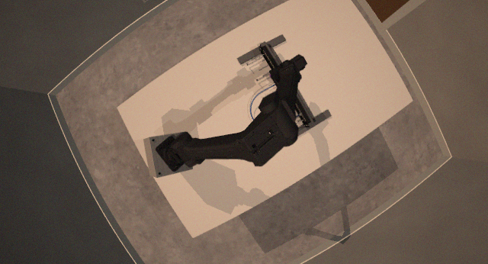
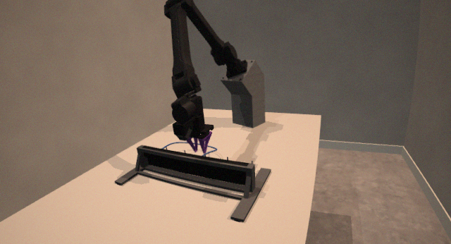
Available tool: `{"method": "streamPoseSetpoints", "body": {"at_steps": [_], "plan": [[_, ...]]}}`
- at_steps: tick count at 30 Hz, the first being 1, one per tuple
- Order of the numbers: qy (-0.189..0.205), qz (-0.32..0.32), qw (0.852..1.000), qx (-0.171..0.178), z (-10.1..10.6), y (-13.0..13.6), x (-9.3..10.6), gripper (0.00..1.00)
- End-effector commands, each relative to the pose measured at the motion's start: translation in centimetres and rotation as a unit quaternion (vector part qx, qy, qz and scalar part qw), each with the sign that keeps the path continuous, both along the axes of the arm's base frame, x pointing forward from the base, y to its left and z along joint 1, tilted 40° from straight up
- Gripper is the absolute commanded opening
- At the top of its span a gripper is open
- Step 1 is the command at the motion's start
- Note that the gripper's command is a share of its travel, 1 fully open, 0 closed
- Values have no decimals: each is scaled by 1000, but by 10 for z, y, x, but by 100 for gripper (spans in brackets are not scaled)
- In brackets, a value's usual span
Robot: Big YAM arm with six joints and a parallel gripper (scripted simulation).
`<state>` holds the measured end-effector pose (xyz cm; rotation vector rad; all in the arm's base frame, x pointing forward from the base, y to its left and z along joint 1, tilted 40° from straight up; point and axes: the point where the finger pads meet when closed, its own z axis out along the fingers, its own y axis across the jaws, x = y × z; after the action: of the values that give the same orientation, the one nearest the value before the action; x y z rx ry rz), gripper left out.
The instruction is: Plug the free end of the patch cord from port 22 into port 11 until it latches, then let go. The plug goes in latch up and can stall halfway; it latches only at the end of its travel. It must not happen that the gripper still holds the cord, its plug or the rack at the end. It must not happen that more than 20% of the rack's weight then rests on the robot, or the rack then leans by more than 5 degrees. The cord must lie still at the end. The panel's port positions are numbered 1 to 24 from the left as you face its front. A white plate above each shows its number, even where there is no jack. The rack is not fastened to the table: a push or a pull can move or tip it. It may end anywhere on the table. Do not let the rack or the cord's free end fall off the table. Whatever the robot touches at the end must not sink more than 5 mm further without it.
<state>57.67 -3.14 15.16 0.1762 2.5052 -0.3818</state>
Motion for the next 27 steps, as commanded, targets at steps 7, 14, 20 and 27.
{"method": "streamPoseSetpoints", "body": {"at_steps": [7, 14, 20, 27], "plan": [[-20, 4, 1000, 4, 45, 19, -18, 36], [-19, 3, 1000, 4, 55, 22, -27, 36], [-22, 3, 1000, 4, 65, 25, -31, 36], [-20, 5, 1000, 3, 65, 26, -32, 36]]}}
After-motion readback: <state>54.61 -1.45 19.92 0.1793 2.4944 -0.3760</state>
